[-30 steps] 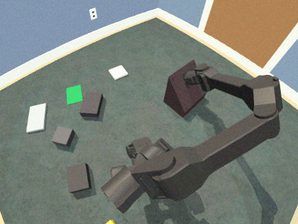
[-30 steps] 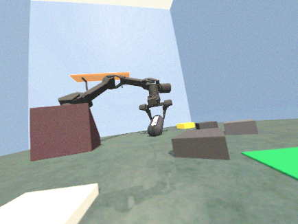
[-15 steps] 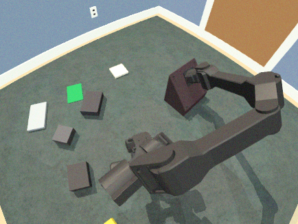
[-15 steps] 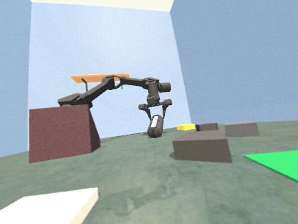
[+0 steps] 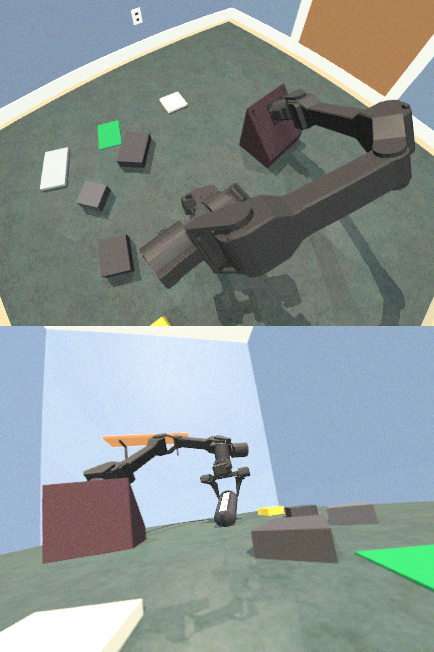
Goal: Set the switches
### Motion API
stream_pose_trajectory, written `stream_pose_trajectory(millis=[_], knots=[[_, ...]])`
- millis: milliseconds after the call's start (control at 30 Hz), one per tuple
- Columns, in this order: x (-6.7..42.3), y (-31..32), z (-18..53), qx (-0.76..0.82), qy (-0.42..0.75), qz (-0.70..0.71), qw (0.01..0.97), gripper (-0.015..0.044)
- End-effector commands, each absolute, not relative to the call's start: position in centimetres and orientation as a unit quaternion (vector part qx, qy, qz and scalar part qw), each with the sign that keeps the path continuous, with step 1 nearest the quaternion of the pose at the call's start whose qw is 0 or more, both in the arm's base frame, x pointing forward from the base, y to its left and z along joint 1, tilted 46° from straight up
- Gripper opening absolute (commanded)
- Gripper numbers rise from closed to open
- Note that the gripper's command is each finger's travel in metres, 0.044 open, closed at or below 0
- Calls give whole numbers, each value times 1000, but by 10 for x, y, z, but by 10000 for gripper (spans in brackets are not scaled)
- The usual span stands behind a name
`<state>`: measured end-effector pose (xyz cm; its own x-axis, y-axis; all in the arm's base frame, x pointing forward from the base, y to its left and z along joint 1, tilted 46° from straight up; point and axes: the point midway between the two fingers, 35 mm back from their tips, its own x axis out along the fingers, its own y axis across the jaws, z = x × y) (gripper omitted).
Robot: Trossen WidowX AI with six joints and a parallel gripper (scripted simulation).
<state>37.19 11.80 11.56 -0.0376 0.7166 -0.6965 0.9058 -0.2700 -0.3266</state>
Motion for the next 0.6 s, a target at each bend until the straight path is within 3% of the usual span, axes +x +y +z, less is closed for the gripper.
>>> stream_pose_trajectory(millis=[0,567], knots=[[371,110,115,686,589,-412,116,335],[367,98,113,686,588,-412,116,335]])
